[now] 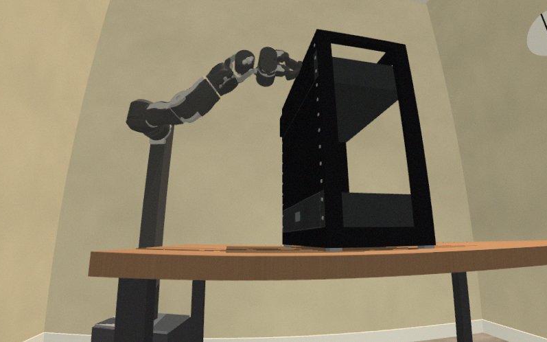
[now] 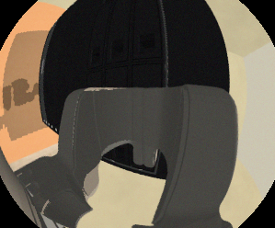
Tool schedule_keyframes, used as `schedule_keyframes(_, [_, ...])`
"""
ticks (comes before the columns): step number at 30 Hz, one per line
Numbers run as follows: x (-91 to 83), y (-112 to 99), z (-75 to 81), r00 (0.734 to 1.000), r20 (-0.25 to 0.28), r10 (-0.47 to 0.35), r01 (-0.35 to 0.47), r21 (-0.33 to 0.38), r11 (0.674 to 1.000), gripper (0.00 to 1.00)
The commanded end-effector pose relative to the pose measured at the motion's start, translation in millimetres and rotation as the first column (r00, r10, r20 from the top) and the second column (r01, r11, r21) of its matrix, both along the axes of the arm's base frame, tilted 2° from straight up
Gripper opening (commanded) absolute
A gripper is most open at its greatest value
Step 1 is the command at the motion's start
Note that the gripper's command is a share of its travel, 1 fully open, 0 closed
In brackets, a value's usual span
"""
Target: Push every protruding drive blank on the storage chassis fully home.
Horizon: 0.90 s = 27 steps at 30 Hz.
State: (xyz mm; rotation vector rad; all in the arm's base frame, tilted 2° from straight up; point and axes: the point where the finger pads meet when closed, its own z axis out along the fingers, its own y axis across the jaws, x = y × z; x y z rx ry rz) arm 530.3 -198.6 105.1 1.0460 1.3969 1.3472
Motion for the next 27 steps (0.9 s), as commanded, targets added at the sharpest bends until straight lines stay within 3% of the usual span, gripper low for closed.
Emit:
schedule_keyframes(1, [-4.2,-2,0.0,1.000,-0.011,-0.004,0.004,0.009,1.000,0.00])
schedule_keyframes(7, [-32.4,-8,-0.2,1.000,-0.013,-0.004,0.004,0.009,1.000,0.00])
schedule_keyframes(9, [-32.4,-8,-0.2,1.000,-0.013,-0.004,0.004,0.009,1.000,0.00])
schedule_keyframes(19, [-82.2,-19,-0.3,1.000,-0.015,-0.004,0.004,0.010,1.000,0.00])
schedule_keyframes(27, [-93.0,-22,-0.3,1.000,-0.015,-0.004,0.004,0.010,1.000,0.00])
